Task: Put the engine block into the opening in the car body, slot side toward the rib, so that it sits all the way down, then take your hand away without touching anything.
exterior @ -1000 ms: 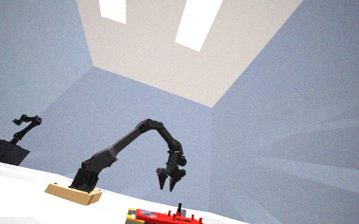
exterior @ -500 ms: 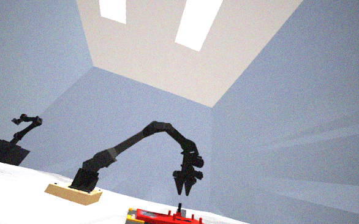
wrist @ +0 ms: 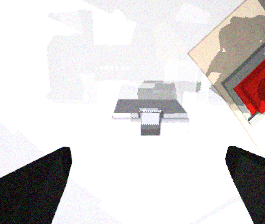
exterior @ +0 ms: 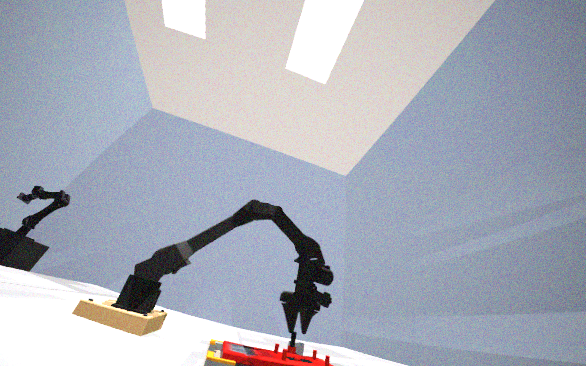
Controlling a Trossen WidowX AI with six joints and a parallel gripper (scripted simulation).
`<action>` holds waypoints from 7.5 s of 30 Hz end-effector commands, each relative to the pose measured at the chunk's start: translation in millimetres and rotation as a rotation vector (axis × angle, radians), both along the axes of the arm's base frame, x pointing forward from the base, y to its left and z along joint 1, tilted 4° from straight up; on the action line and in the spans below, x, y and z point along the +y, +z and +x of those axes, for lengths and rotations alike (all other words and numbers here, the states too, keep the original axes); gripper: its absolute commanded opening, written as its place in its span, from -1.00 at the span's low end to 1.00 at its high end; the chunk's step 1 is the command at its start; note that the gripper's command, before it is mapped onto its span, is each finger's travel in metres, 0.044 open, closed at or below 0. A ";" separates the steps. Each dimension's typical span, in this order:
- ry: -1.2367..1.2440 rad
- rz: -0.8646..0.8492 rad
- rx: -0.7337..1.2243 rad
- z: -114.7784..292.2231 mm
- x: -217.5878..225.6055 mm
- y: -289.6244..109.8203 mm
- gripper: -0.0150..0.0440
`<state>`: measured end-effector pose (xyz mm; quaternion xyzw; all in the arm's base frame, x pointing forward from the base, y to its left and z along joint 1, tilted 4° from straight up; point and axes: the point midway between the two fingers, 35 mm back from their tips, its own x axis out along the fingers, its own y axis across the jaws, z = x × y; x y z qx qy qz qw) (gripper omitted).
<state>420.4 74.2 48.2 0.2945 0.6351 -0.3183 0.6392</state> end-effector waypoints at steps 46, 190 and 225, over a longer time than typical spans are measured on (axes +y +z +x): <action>0.016 -0.003 -0.004 0.4 -3.1 -40.7 -0.25; 3.143 0.039 0.113 11.0 1.8 49.8 -0.49; 3.143 0.039 0.113 10.1 -0.6 -10.2 -0.49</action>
